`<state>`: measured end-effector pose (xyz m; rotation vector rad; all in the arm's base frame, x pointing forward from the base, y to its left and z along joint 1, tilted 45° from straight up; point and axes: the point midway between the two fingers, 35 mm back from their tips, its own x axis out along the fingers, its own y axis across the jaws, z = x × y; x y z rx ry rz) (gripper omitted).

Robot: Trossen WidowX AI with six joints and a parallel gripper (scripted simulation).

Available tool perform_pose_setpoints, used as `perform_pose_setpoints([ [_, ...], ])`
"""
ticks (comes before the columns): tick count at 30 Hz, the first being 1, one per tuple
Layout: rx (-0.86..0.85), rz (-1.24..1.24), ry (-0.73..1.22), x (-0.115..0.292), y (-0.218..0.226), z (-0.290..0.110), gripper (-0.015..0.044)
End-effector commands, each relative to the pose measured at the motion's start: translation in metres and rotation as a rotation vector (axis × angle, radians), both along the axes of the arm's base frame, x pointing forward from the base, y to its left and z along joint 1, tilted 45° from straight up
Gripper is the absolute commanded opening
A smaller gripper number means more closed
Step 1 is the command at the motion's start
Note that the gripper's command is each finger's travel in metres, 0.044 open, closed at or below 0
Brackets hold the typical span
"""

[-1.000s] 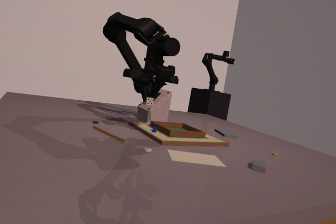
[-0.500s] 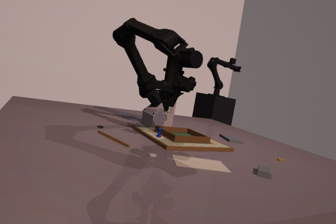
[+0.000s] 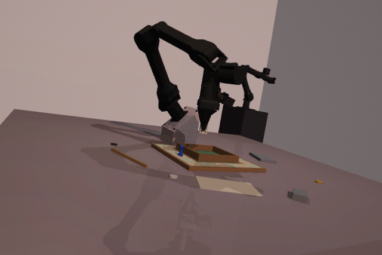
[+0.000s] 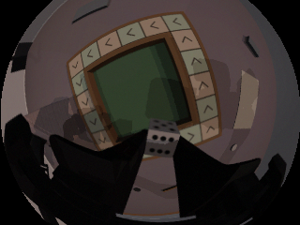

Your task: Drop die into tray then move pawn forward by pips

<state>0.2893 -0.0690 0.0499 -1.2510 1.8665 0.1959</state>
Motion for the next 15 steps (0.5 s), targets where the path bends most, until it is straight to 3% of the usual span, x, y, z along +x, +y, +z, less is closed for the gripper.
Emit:
perform_pose_setpoints([
  [1, 0.021, 0.115, 0.116, -0.006, 0.011, -0.015, 0.0],
  [9, 0.046, 0.305, 0.302, -0.018, 0.026, -0.036, 0.0],
  [15, 0.048, 0.32, 0.318, -0.019, 0.027, -0.038, 0.0],
])
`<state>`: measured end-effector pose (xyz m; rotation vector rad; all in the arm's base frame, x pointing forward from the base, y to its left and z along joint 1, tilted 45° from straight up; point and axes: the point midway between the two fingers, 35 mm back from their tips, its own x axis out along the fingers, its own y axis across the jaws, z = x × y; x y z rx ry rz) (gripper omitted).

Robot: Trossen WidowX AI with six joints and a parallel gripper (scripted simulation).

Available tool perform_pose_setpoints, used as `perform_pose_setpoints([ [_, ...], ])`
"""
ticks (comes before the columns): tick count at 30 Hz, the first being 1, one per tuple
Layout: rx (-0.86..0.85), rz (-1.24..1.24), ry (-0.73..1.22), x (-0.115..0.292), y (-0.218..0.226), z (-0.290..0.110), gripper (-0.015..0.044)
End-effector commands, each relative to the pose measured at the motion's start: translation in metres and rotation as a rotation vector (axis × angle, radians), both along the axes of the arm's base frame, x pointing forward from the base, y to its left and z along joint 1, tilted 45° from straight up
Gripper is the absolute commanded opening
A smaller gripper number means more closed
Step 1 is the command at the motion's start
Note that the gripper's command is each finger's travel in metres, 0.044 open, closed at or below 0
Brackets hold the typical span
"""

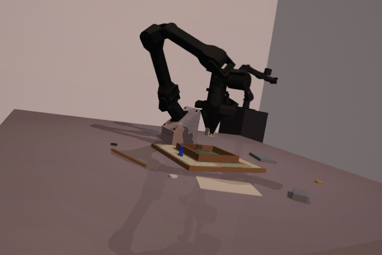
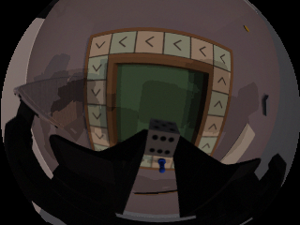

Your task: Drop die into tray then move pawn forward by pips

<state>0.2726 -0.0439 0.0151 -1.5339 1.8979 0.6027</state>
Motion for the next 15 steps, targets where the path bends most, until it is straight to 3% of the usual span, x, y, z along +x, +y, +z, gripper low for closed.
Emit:
perform_pose_setpoints([
  [1, 0.007, 0.022, 0.025, -0.002, 0.002, -0.003, 0.0],
  [5, 0.054, 0.008, 0.032, -0.004, 0.001, -0.005, 0.0],
  [15, 0.38, -0.047, 0.028, -0.013, -0.002, -0.014, 0.0],
])
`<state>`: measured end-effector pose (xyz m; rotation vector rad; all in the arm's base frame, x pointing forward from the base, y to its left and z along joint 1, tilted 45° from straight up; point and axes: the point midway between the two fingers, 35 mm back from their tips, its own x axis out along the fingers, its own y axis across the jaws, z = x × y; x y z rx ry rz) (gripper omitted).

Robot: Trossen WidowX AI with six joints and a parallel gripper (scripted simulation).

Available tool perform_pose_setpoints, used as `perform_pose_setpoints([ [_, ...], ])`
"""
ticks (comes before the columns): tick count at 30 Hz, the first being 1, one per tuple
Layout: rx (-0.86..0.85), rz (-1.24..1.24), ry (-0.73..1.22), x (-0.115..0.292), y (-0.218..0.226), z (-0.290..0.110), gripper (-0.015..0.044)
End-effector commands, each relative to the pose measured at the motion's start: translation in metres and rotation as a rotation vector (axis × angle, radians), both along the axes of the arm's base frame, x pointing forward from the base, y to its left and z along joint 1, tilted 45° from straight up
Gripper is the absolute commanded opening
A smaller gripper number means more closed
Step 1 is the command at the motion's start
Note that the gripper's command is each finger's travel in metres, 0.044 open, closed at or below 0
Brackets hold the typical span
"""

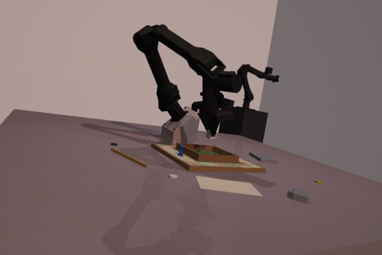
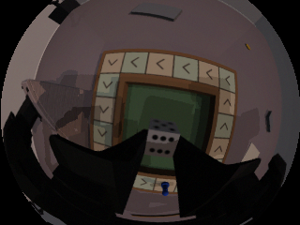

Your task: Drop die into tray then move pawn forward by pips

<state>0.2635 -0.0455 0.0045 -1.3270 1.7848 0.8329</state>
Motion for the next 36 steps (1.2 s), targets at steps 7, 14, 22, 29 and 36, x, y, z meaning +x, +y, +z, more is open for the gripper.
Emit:
perform_pose_setpoints([
  [7, 0.335, -0.015, -0.068, -0.004, 0.0, -0.004, 0.0],
  [14, 0.533, 0.021, -0.175, -0.004, -0.001, -0.005, 0.0],
  [22, 0.569, 0.033, -0.203, 0.001, -0.001, 0.012, 0.0],
  [29, 0.569, 0.033, -0.203, 0.006, -0.001, 0.038, 0.0],
  [36, 0.569, 0.033, -0.203, 0.006, -0.001, 0.038, 0.0],
])
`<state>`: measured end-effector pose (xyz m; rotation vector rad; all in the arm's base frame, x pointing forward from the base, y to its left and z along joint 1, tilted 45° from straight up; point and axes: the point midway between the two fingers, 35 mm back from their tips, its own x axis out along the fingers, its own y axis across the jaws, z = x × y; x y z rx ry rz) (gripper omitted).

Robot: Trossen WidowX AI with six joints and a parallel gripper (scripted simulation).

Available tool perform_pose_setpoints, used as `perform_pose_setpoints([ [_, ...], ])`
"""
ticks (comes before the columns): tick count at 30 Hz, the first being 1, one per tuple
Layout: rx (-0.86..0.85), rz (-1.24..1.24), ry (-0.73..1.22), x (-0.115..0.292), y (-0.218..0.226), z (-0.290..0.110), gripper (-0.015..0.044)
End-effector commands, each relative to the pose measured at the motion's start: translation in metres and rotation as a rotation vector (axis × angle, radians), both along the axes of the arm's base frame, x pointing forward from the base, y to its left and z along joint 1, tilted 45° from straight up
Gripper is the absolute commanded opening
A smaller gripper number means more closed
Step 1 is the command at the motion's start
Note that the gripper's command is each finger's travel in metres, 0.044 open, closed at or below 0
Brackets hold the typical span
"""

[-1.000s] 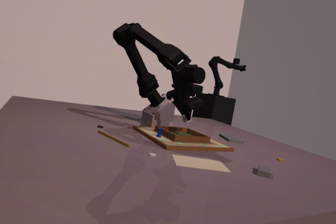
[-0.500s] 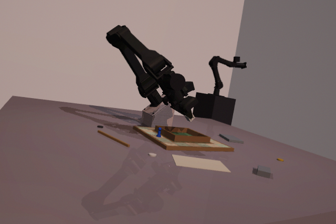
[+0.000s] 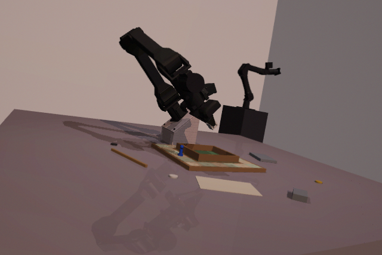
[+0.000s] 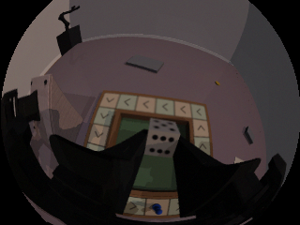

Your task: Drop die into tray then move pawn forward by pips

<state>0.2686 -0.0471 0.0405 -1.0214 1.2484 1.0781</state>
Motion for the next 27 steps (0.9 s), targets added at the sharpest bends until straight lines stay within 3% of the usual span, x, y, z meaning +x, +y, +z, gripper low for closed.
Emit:
perform_pose_setpoints([
  [1, 0.006, 0.002, -0.002, 0.001, 0.0, 0.002, 0.0],
  [11, 0.0, 0.0, -0.002, 0.001, 0.0, 0.001, 0.0],
  [19, 0.0, 0.0, -0.002, 0.001, 0.0, 0.001, 0.021],
  [27, 0.008, 0.002, -0.002, 0.006, 0.028, 0.029, 0.042],
])
